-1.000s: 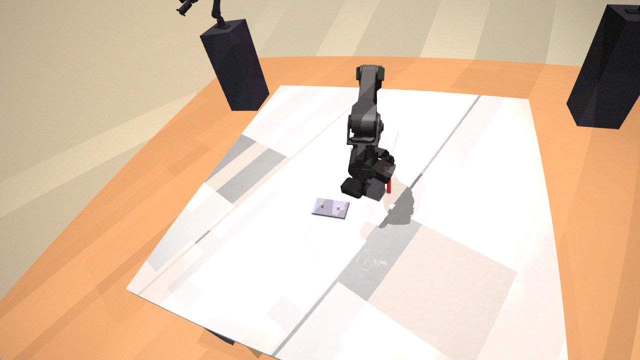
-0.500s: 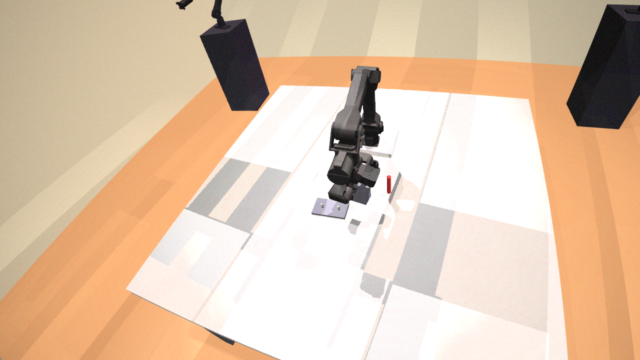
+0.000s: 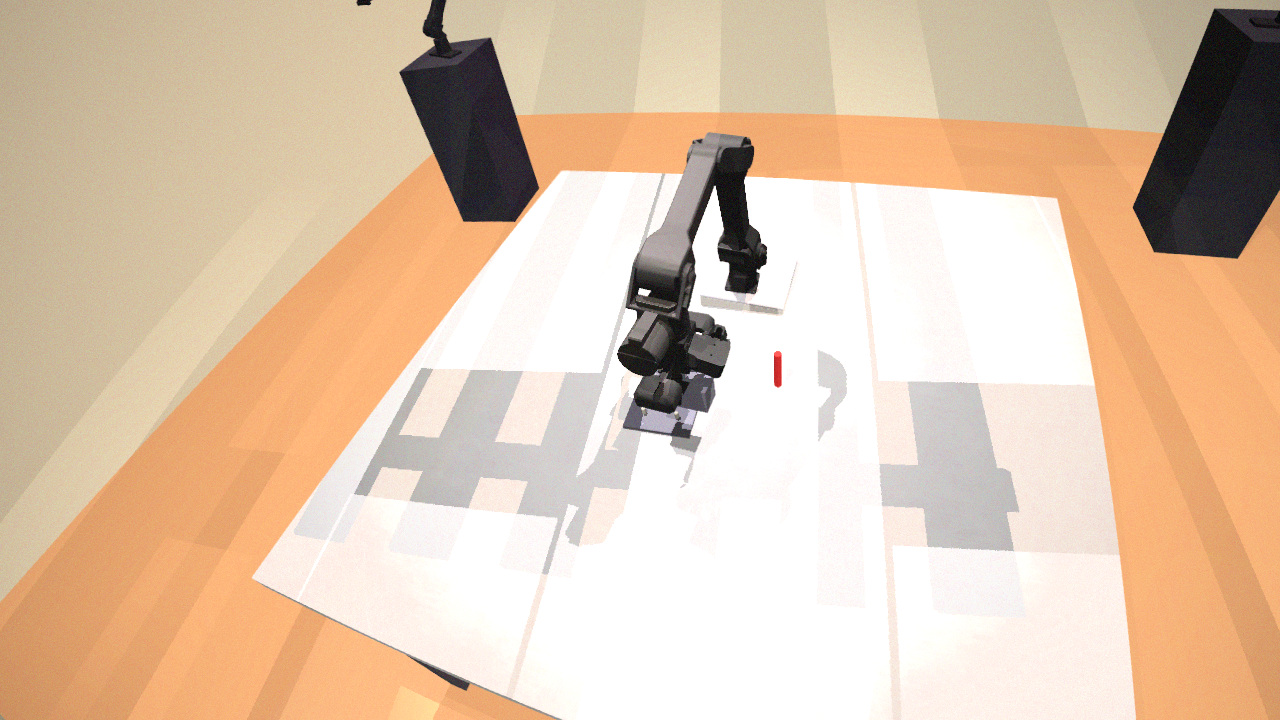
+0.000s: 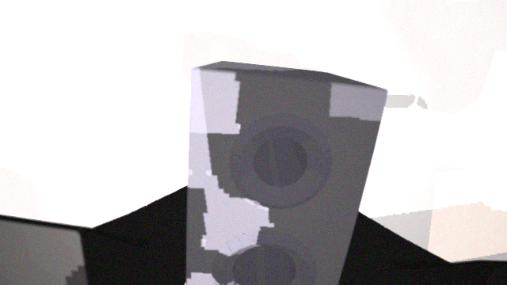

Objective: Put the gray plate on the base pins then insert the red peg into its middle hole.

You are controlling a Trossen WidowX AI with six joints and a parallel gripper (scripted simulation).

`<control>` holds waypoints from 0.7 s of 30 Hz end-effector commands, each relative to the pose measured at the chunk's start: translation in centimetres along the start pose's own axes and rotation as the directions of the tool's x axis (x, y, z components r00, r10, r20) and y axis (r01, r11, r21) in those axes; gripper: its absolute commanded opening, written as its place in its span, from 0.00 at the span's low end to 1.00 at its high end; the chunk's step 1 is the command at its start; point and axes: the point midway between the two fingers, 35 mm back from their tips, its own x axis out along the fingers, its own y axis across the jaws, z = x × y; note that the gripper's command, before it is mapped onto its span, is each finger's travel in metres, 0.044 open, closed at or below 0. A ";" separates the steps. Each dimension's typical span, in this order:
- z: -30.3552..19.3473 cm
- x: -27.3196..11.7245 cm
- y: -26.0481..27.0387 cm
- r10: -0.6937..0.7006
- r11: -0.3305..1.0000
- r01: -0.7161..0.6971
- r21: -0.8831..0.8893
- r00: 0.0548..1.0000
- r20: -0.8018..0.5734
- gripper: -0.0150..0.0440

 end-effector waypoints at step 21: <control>-5.6 2.8 0.5 0.003 0.993 -0.003 -0.117 1.000 -0.002 0.25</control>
